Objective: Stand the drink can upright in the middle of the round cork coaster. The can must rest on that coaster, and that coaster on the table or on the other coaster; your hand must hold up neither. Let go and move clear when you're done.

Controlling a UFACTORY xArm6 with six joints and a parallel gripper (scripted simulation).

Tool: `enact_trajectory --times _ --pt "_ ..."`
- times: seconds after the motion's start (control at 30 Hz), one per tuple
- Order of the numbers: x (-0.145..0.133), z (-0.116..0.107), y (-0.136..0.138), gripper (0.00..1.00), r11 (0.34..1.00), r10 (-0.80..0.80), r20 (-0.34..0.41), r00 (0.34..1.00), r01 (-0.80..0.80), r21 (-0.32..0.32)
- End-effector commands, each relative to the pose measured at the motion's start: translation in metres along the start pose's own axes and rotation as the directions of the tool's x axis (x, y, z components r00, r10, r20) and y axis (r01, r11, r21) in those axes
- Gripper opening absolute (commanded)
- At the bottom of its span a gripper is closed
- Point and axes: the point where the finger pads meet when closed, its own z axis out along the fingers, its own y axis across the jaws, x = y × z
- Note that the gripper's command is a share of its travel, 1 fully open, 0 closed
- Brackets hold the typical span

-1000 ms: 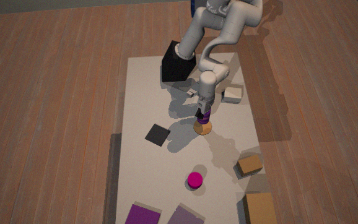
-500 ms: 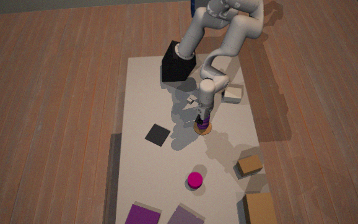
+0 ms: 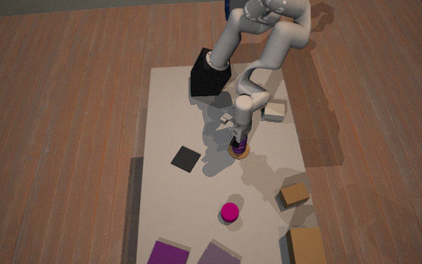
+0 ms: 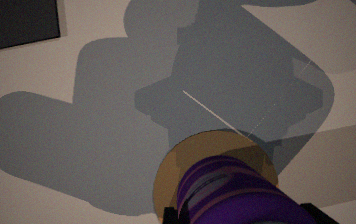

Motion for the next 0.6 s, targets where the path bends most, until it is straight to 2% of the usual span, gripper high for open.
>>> enact_trajectory --times 0.0,0.07,0.1,0.57 --pt "-0.0010 -0.0008 -0.0010 0.00 1.000 0.000 0.002 1.000 0.000 0.003" --pt "-0.0010 -0.0008 -0.0010 0.00 1.000 0.000 0.002 1.000 0.000 0.003" --pt "-0.0010 -0.0008 -0.0010 1.00 1.000 0.000 0.002 1.000 0.000 0.003" --pt "-0.0010 -0.0008 -0.0010 1.00 1.000 0.000 0.002 1.000 0.000 0.003"
